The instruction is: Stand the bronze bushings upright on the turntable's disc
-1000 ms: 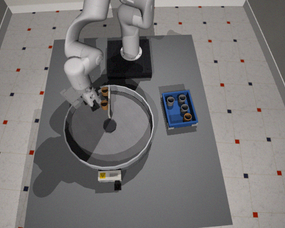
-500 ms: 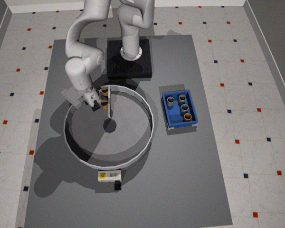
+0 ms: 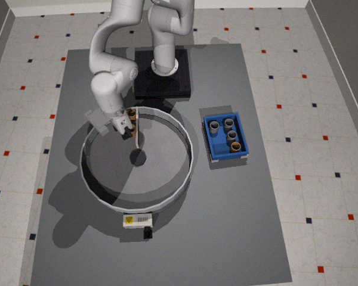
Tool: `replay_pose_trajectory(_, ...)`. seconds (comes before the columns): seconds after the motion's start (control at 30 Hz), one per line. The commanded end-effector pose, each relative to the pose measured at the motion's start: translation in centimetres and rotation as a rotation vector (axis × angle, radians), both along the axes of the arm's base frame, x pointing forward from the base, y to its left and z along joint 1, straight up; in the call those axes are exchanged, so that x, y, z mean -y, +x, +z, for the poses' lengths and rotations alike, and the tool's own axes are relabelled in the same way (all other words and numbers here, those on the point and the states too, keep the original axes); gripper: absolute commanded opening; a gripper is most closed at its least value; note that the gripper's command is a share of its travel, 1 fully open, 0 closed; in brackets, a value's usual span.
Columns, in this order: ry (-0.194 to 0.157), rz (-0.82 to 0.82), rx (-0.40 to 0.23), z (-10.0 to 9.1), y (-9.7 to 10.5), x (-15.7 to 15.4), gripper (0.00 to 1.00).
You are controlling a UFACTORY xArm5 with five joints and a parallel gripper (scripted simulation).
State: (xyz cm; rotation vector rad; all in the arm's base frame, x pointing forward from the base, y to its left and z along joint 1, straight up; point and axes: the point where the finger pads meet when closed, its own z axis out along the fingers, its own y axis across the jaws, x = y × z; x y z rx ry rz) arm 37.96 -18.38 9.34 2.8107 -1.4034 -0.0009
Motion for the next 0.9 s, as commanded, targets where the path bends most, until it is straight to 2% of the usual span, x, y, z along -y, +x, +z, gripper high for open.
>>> replay_pose_trajectory(0.0,-0.002,-0.078,0.005,0.2,0.4,-2.2,0.48)
replay_pose_trajectory(0.17,-0.001,-0.159,0.005,0.2,0.7,-4.6,0.48)
replay_pose_trajectory(0.23,-0.001,-0.159,0.005,0.2,0.7,-4.6,0.48)
replay_pose_trajectory(0.73,0.000,-0.472,0.004,0.2,1.7,-13.7,0.48)
replay_pose_trajectory(0.8,0.000,-0.472,0.004,0.2,1.7,-13.7,0.48)
replay_pose_trajectory(0.87,0.000,-0.519,0.004,0.2,1.9,-15.1,0.48)
